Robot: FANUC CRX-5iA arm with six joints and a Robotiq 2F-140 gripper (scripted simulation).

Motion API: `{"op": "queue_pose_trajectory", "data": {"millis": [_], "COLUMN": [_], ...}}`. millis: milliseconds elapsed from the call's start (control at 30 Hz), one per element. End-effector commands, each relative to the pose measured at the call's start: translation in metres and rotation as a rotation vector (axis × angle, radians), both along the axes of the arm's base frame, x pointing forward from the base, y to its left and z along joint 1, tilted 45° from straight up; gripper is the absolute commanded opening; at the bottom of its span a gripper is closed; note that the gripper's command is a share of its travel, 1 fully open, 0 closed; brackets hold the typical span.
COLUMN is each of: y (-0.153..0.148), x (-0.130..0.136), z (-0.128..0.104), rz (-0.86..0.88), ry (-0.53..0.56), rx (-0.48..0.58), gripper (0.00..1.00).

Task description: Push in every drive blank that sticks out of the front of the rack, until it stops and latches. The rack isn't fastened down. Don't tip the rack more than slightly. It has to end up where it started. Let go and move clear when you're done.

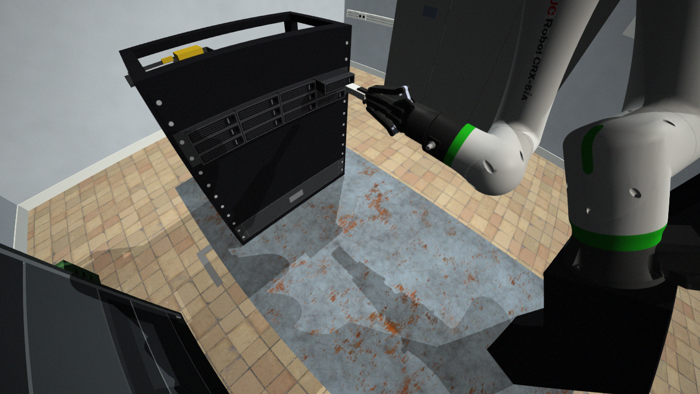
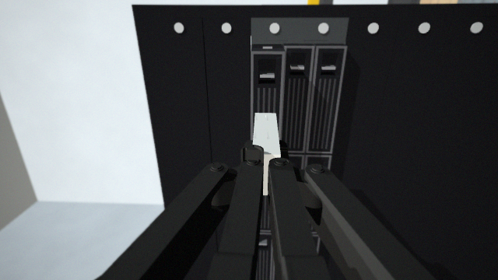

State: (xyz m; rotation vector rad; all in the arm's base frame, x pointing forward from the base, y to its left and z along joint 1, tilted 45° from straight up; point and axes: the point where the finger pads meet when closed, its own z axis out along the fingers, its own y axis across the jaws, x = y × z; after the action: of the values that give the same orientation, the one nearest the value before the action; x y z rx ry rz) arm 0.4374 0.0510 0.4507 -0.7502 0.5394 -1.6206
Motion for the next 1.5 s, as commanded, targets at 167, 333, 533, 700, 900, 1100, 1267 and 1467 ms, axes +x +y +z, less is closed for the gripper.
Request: {"op": "queue_pose_trajectory", "data": {"millis": [167,333,533,700,900,1100,1267,1467], "y": [0.0017,0.0017,0.0017,0.0017,0.0017,0.0017,0.0017,0.0021], "x": [0.0170,0.0170,0.0170,0.0170,0.0170,0.0170,0.0170,0.0212], "z": [0.0155,0.0155,0.0155,0.0155,0.0155,0.0155,0.0155,0.0194], "rz": [-0.001,-0.001,-0.001,-0.001,-0.001,-0.001,-0.001,-0.001], "ry": [0.003,0.003,0.003,0.003,0.003,0.003,0.003,0.003], "rx": [-0.001,-0.001,-0.001,-0.001,-0.001,-0.001,-0.001,-0.001], "gripper": [0.10,0.10,0.10,0.10,0.10,0.10,0.10,0.10]}}
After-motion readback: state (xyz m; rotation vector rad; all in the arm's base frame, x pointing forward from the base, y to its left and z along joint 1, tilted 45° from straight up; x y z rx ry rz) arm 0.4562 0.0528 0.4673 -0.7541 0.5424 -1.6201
